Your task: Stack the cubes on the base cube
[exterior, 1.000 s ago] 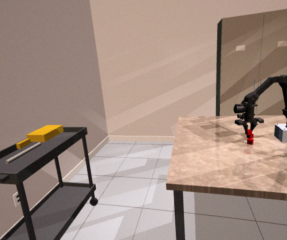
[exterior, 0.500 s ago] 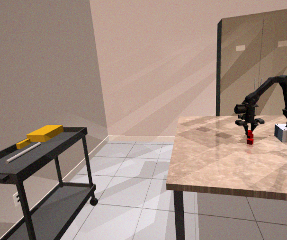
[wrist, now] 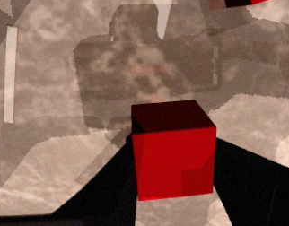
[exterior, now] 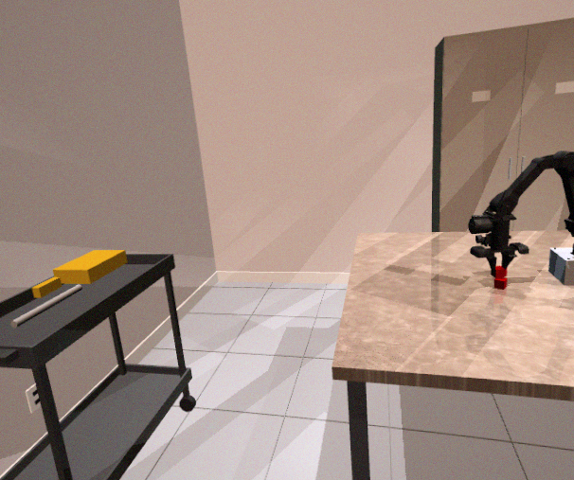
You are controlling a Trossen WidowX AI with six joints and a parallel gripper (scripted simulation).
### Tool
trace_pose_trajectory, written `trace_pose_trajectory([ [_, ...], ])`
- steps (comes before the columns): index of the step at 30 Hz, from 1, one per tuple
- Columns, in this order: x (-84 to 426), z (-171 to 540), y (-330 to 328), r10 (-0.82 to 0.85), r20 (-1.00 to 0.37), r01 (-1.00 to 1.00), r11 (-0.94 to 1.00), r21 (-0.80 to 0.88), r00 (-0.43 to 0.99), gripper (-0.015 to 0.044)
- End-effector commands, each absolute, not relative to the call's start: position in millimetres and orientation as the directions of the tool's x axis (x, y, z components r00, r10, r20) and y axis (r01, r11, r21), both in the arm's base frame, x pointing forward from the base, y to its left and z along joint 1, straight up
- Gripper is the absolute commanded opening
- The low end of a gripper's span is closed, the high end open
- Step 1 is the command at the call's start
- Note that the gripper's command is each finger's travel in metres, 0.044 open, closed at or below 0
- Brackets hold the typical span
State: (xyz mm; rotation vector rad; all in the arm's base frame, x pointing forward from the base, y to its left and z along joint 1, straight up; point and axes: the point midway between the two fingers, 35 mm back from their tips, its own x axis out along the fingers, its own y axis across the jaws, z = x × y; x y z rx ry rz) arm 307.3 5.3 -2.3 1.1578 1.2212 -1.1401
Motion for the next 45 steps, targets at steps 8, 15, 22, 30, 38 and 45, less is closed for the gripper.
trace_pose_trajectory([
  [8, 307.4, -4.5, 5.7, -0.005, -1.0, 0.997, 0.075, 0.024, 0.024, 0.0105],
  [15, 307.4, -4.5, 5.7, -0.005, -1.0, 0.997, 0.075, 0.024, 0.024, 0.0105],
  [22, 307.4, -4.5, 5.7, -0.005, -1.0, 0.997, 0.075, 0.024, 0.024, 0.0205],
  [30, 306.9, 6.4, 5.4, -0.007, -1.0, 0.997, 0.076, 0.022, 0.023, 0.0205],
  [38, 306.6, 19.4, 5.4, -0.007, -1.0, 0.997, 0.076, 0.022, 0.023, 0.0205],
  [45, 306.5, 26.3, 5.4, -0.007, -1.0, 0.997, 0.076, 0.022, 0.023, 0.0205],
])
